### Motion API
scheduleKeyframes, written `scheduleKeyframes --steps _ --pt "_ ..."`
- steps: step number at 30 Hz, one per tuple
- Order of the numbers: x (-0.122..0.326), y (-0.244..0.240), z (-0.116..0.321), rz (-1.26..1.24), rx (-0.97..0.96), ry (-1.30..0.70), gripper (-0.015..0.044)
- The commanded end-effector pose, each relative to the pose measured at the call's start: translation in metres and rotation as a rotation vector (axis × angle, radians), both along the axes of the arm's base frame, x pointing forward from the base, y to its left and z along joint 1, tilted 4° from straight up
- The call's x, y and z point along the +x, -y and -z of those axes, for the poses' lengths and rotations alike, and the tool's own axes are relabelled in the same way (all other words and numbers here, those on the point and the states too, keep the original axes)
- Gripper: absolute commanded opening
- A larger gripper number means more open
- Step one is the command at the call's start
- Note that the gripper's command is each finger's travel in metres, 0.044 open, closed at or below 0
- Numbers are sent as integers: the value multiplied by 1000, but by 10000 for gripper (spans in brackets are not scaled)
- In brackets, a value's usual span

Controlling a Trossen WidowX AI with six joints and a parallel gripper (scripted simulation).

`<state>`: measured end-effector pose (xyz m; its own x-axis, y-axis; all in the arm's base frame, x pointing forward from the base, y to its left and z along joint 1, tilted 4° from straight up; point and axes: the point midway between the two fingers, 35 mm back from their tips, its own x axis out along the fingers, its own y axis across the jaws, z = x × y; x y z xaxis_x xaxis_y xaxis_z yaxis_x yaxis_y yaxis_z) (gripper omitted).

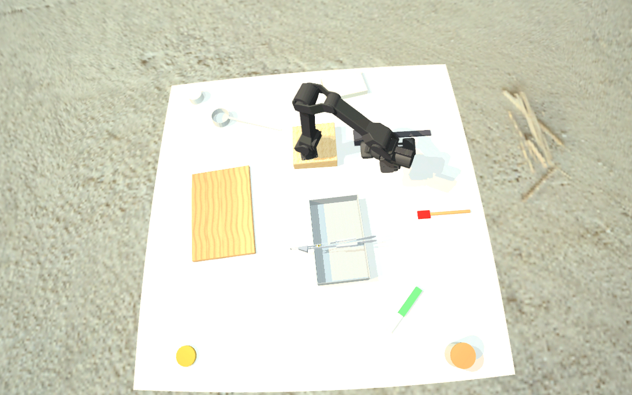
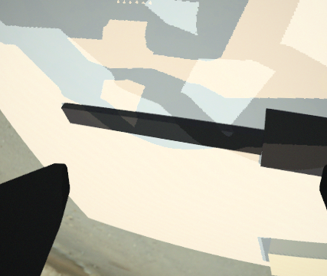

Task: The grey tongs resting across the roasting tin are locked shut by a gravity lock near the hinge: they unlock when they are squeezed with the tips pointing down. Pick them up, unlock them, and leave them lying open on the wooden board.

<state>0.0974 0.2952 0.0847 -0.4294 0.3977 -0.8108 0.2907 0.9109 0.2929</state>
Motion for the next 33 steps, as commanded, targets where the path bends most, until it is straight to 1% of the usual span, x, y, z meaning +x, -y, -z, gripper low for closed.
scheduleKeyframes --steps 1,7,15,19,24,27,31,33 --pt "56 9 -1 196 -95 52 440" --pt "142 44 -4 500 -244 128 440" --pt "244 128 -14 941 -412 204 440" --pt "255 148 -15 960 -427 242 440" --pt "263 162 -15 1000 -440 236 440" --pt "274 183 -13 1101 -513 214 440" --pt "290 229 -10 1305 -665 171 440" --pt "292 238 -10 1342 -693 163 440"
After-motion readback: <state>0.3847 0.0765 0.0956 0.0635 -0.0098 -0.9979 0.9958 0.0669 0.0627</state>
